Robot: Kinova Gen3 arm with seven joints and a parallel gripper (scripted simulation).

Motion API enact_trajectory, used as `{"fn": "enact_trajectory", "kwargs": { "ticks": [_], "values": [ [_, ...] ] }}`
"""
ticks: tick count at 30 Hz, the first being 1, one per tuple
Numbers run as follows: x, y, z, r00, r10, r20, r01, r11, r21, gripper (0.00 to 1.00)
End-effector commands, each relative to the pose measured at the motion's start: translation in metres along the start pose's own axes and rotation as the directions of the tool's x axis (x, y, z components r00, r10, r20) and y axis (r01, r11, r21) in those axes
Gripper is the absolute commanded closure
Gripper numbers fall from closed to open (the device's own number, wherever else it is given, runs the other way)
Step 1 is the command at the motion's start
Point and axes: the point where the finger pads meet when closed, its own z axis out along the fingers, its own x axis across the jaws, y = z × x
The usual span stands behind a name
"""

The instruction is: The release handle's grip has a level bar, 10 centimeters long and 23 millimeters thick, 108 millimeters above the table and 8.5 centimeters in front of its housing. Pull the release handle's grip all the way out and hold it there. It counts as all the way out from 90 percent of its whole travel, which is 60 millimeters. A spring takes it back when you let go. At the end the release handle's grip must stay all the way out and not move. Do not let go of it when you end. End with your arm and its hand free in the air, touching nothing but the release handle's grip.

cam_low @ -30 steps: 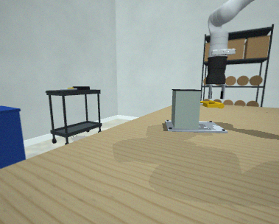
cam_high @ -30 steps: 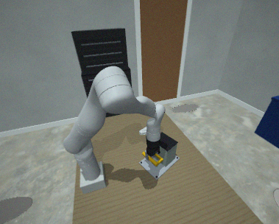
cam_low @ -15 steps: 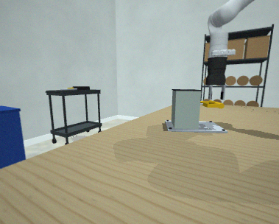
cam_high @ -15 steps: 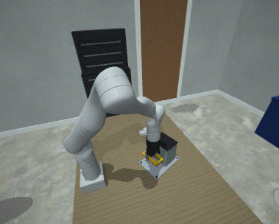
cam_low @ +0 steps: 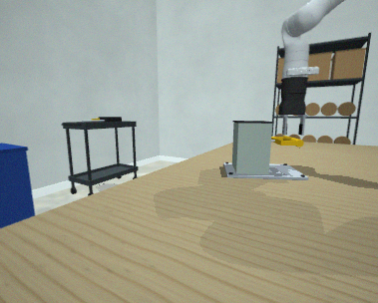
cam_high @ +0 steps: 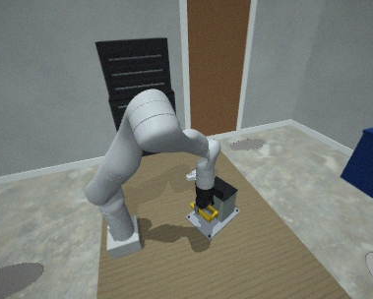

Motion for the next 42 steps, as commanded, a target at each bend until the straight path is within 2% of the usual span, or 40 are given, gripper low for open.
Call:
{"fn": "enact_trajectory", "kwargs": {
  "ticks": [1,26,42],
  "values": [
    [0.0004,0.0002,-0.0005,1.0,0.0,-0.001,0.0,1.0,-0.001,0.09],
    [0.0004,0.0002,0.0,1.0,0.0,-0.001,0.0,1.0,-0.001,0.09],
    [0.0004,0.0002,0.0089,1.0,0.0,-0.001,0.0,1.0,-0.001,0.09]
  ]
}}
